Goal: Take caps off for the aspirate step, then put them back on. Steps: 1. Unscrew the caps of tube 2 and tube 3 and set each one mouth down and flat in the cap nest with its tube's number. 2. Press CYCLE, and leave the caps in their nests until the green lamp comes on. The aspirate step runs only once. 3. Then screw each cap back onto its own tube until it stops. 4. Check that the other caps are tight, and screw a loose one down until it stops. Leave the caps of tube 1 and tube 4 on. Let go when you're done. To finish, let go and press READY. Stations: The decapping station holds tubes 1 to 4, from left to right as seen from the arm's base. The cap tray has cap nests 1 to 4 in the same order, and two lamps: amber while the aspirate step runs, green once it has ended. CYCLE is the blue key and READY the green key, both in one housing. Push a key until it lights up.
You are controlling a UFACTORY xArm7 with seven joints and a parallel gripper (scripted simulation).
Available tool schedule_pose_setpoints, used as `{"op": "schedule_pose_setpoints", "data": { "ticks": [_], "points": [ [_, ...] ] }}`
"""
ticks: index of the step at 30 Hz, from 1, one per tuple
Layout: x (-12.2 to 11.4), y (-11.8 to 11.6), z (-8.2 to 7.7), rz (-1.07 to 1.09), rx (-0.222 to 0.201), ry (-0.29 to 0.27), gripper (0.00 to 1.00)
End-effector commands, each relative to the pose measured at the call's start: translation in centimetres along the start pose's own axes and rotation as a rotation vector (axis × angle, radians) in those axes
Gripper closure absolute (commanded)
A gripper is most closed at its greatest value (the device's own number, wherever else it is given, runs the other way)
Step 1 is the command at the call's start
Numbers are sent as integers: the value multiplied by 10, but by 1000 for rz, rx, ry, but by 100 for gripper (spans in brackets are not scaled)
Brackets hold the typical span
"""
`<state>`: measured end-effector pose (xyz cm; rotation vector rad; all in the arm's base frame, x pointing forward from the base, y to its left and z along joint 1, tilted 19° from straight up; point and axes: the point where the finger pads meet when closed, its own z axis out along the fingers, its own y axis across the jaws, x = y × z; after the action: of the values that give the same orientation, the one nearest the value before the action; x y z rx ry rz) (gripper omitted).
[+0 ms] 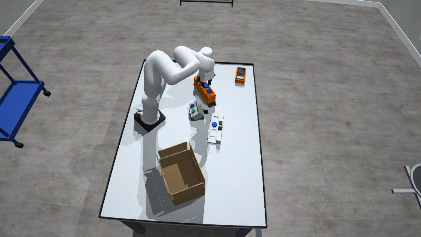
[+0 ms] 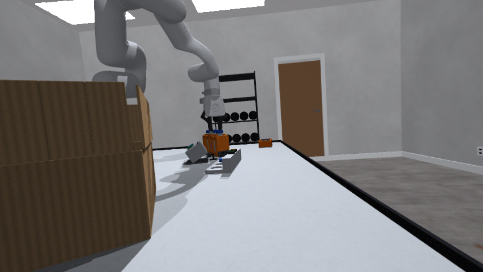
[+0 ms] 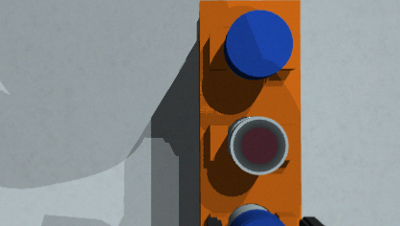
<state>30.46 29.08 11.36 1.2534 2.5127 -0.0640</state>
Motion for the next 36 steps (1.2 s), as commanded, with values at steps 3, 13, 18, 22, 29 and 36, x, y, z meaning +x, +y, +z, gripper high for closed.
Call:
{"op": "schedule_pose_setpoints", "data": {
  "ticks": [3,13,18,22,29,36],
  "points": [
    [1,1,-2,0,-4,1,54],
    [1,1,-2,0,-4,1,100],
    [1,1,-2,0,-4,1,100],
    [1,1,-8,0,-4,1,100],
    [1,1,-29,0,-4,1,100],
    [1,1,-38,0,-4,1,100]
  ]
}}
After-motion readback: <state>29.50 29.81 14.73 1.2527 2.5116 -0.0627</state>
